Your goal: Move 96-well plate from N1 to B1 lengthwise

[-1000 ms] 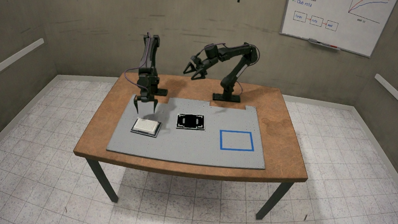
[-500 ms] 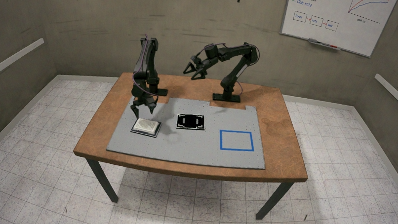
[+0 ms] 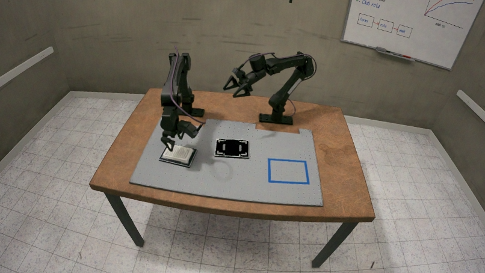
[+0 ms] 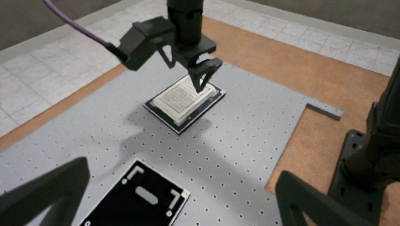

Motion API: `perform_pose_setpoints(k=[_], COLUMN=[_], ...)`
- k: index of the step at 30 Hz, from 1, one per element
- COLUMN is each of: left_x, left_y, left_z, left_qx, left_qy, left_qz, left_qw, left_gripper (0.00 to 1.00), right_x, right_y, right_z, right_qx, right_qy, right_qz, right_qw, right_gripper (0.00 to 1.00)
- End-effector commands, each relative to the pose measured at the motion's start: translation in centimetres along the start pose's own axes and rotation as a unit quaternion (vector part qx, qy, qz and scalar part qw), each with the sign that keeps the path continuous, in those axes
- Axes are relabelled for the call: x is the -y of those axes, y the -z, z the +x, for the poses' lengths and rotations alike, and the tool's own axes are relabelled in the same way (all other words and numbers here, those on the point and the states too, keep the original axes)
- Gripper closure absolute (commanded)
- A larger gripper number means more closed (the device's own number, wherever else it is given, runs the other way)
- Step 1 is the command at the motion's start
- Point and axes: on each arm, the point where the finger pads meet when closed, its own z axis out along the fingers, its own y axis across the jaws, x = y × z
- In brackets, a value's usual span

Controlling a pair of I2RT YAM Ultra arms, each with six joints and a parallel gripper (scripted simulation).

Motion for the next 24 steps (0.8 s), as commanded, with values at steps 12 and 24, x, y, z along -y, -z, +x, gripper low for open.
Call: perform_pose_setpoints(k=[12,24], left_x=[0.0,0.0], left_y=[0.3,0.3], left_z=[-0.3,-0.3], left_qx=[0.003,0.003], left_qy=[0.001,0.001], left_qz=[-0.002,-0.002], left_qw=[1.0,1.0], left_gripper=[0.0,0.0], right_x=[0.1,-0.3], right_y=[0.7,-1.2], right_z=[-0.5,-0.6], right_qx=[-0.016,-0.014], right_qy=[0.059,0.056], right_qz=[-0.013,-0.014], right_qw=[0.998,0.998], right_gripper=[0.0,0.0])
